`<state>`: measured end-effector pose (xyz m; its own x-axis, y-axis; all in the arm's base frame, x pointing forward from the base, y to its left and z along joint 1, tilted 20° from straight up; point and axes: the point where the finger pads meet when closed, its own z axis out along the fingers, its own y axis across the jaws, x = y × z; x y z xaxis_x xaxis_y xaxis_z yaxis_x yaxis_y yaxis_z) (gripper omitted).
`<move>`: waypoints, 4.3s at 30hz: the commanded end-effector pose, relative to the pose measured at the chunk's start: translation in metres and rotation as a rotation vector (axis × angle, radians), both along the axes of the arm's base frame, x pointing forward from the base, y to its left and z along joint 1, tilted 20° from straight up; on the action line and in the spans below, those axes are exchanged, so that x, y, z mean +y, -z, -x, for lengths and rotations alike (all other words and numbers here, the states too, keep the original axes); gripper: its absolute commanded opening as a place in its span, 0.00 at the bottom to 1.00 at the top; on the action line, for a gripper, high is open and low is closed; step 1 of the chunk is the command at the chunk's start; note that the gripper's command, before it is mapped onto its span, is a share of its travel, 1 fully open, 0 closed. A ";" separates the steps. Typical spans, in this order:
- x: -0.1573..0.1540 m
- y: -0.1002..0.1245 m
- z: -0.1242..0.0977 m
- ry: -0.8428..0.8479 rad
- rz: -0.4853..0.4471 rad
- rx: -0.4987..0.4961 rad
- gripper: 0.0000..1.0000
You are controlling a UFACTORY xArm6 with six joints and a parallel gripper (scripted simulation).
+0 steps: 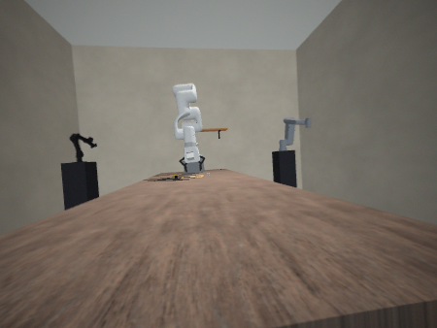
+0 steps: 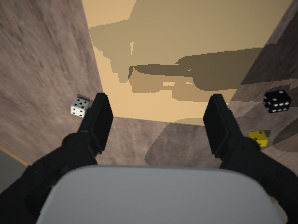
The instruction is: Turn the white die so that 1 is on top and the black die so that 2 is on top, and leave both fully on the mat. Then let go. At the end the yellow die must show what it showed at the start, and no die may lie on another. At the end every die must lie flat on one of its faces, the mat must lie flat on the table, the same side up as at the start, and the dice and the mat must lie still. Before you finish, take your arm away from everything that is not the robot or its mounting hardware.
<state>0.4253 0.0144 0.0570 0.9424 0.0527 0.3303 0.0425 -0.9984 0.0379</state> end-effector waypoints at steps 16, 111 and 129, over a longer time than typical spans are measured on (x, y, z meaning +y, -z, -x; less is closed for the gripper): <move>0.084 0.009 0.009 0.022 0.047 -0.012 1.00; 0.101 -0.078 0.070 0.350 -0.073 -0.028 1.00; 0.102 -0.076 0.073 0.399 -0.090 -0.030 1.00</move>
<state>0.3510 0.1157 0.1316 0.8739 -0.3450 0.3425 -0.3485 -0.9358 -0.0533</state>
